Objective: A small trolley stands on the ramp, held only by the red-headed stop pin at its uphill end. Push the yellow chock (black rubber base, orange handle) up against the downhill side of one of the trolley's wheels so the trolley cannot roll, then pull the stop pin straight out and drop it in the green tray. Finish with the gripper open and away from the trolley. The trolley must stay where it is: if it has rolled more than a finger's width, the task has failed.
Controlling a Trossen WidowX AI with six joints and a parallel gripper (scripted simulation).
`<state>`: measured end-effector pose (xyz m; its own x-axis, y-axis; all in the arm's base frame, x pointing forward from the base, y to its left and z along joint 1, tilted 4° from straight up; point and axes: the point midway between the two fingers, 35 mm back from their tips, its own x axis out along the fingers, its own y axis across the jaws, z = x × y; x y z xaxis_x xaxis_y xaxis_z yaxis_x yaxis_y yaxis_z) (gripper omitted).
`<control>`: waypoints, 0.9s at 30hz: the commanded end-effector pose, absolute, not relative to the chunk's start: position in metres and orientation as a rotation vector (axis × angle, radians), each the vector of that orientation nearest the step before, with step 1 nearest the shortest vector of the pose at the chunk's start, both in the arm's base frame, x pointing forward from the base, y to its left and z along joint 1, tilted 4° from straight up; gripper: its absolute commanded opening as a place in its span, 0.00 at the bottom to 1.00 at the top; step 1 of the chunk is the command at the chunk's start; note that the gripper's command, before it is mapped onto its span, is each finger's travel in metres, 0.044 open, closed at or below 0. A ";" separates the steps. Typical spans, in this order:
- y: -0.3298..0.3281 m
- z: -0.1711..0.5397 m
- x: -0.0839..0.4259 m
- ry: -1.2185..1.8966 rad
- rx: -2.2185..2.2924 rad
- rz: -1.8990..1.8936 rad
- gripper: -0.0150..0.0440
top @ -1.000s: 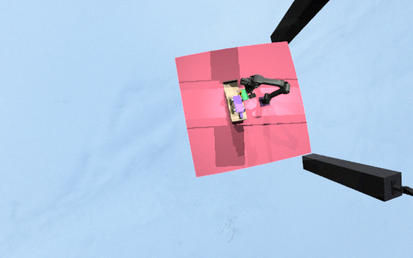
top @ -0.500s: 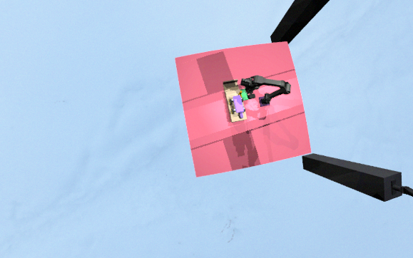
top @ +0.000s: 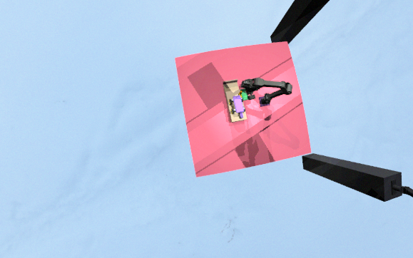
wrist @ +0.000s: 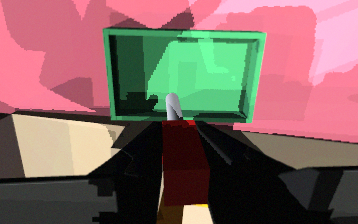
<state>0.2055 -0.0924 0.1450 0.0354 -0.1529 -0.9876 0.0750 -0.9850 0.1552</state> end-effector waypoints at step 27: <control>-0.120 0.094 0.208 -0.187 2.095 -2.015 0.57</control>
<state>0.2080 -0.1204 0.0948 0.0470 -0.2423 -0.9691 0.0657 -0.9673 0.2451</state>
